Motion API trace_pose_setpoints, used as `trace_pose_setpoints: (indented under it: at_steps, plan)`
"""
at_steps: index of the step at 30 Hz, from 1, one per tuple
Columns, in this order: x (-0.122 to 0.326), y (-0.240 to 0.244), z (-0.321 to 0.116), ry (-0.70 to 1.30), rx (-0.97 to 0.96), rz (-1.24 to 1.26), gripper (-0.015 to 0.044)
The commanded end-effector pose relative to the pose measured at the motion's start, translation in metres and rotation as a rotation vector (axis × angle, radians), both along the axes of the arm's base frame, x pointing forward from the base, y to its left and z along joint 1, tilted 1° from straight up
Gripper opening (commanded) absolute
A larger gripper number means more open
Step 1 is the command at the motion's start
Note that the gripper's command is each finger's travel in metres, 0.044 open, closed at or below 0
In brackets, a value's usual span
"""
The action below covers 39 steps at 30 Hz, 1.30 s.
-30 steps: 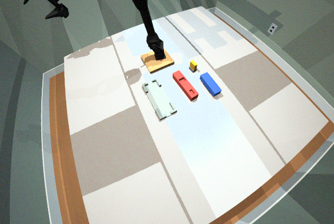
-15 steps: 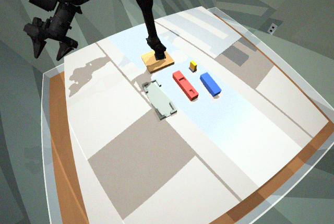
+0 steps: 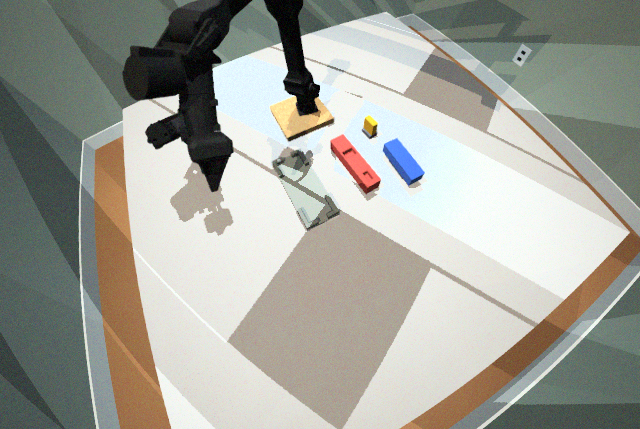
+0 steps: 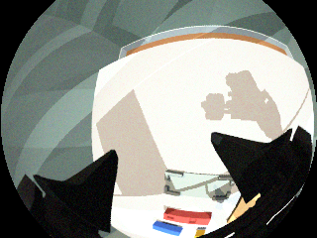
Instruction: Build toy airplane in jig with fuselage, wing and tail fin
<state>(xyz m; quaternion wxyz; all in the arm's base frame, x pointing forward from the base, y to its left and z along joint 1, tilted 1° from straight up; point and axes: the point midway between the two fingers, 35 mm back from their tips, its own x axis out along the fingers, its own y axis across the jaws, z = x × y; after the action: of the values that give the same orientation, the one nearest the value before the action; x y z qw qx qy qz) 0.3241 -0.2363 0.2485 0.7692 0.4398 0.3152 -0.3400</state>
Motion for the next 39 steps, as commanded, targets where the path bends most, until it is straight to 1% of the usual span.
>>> trace_pose_setpoints:
  at_steps: [1, 5, 9, 14, 18, 20, 27, 32, 37, 39]
  plan:
    - [0.013, 0.057, -0.020, 0.115, -0.038, 0.221, 0.0440]
    - [0.018, 0.125, -0.045, 0.245, -0.059, 0.485, 0.0440]
    - [0.007, 0.192, -0.069, 0.378, -0.098, 0.767, 0.0440]
    - [-0.025, 0.264, -0.093, 0.542, -0.169, 1.129, 0.0440]
    - [-0.060, 0.306, -0.108, 0.666, -0.239, 1.407, 0.0440]
    - [-0.067, 0.312, -0.110, 0.686, -0.252, 1.454, 0.0440]
    - [-0.067, 0.312, -0.112, 0.686, -0.252, 1.454, 0.0440]
    - [-0.067, 0.312, -0.161, 0.686, -0.252, 1.454, 0.0440]
    - [-0.067, 0.312, -0.164, 0.686, -0.252, 1.454, 0.0440]
    - [-0.067, 0.312, -0.173, 0.686, -0.252, 1.454, 0.0440]
